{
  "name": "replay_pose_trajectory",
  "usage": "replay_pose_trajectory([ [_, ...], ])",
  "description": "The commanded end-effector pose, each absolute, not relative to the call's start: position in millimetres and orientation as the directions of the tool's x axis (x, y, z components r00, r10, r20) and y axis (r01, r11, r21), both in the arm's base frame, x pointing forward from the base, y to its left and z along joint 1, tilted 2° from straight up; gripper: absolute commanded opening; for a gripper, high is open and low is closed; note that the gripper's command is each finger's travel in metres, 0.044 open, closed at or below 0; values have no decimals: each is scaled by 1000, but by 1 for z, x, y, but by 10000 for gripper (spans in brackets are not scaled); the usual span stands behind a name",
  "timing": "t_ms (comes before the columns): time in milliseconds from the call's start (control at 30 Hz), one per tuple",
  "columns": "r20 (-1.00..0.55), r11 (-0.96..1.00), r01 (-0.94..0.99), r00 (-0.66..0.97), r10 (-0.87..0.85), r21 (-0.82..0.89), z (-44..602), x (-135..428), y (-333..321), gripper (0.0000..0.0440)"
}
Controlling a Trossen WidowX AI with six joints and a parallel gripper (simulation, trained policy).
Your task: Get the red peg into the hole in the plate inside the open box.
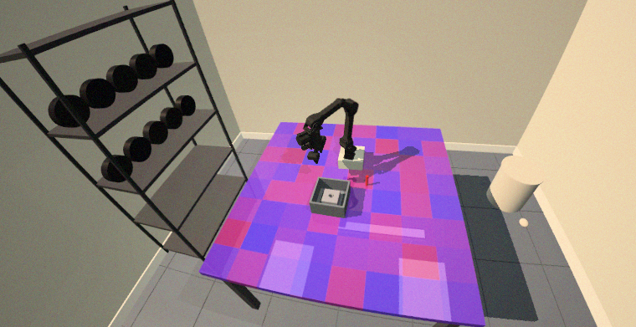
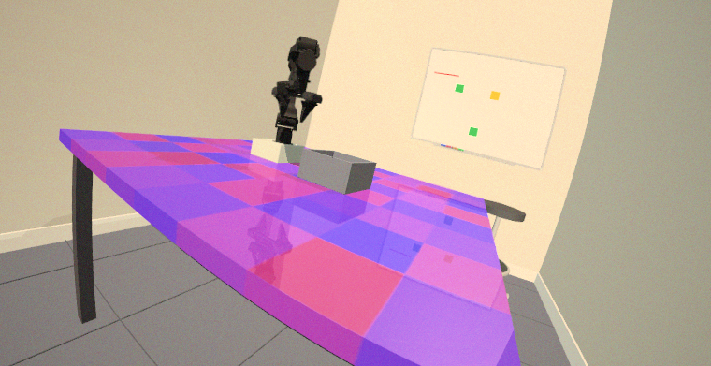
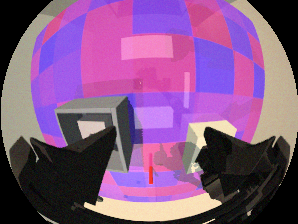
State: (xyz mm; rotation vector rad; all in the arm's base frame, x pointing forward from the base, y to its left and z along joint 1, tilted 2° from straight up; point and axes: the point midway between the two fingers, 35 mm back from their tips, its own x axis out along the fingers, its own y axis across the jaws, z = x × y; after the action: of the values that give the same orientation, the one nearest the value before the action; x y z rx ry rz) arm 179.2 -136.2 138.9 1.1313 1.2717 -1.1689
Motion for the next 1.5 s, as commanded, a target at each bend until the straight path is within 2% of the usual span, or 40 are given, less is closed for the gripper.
replay_pose_trajectory([
  [0, -999, 167, 985, -51, -13, -52, 139, 188, -113, 440],
  [633, -989, 494, 857, -132, -64, -146, 131, 202, 4, 440],
  [1467, -956, 652, 699, -226, -187, -293, 80, 149, 113, 440],
])
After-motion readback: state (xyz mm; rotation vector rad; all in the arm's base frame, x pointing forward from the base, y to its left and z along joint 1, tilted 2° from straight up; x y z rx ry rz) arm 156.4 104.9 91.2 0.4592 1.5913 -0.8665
